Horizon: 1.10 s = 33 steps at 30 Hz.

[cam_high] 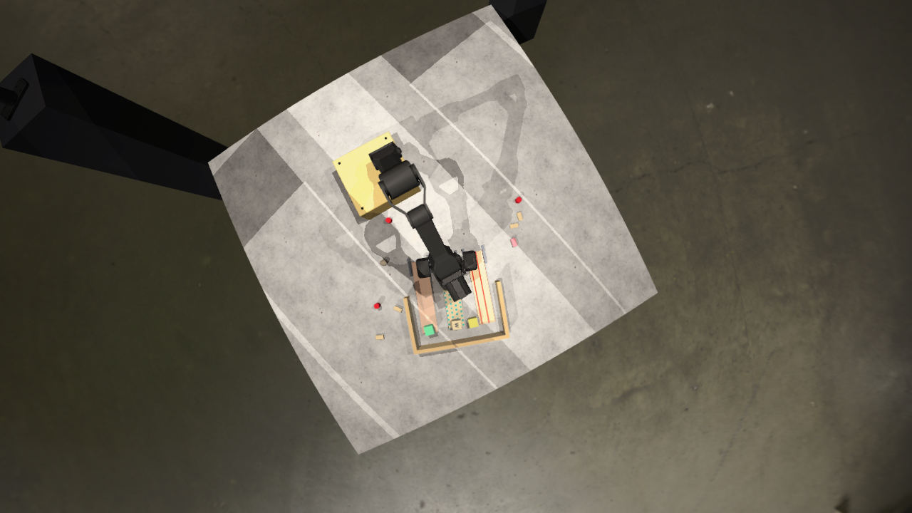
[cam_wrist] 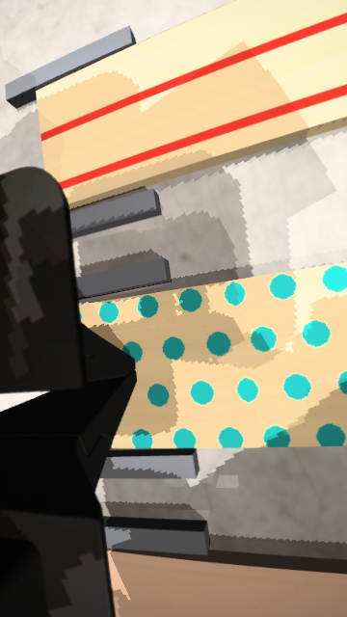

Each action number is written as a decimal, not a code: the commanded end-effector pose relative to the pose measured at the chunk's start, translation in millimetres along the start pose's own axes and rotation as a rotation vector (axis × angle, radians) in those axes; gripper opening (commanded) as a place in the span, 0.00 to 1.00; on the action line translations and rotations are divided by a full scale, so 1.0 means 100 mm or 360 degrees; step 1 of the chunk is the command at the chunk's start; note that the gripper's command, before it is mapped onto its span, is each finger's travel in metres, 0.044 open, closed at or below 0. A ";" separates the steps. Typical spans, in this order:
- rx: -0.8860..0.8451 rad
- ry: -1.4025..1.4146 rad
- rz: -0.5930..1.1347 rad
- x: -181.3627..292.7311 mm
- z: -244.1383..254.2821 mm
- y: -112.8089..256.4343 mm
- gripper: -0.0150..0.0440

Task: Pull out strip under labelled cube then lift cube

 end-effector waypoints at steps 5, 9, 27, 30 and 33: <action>0.0007 -0.0005 0.0002 0.00 0.00 -0.03 0.25; 0.0007 -0.0005 0.0002 -0.01 0.00 -0.03 0.25; 0.0006 -0.0005 0.0004 0.15 0.04 -0.04 0.25; 0.0006 -0.0005 0.0005 0.20 0.05 -0.05 0.25; 0.0006 -0.0005 0.0005 0.24 0.07 -0.05 0.25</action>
Point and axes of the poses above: the point midway between the two fingers, 35 mm back from their tips, its own y axis back along the fingers, its own z axis across the jaws, x = y × z, the point moved 9 cm from there along y, back along the fingers, and after that the axes turned 15 degrees about y, right-handed, at the moved point
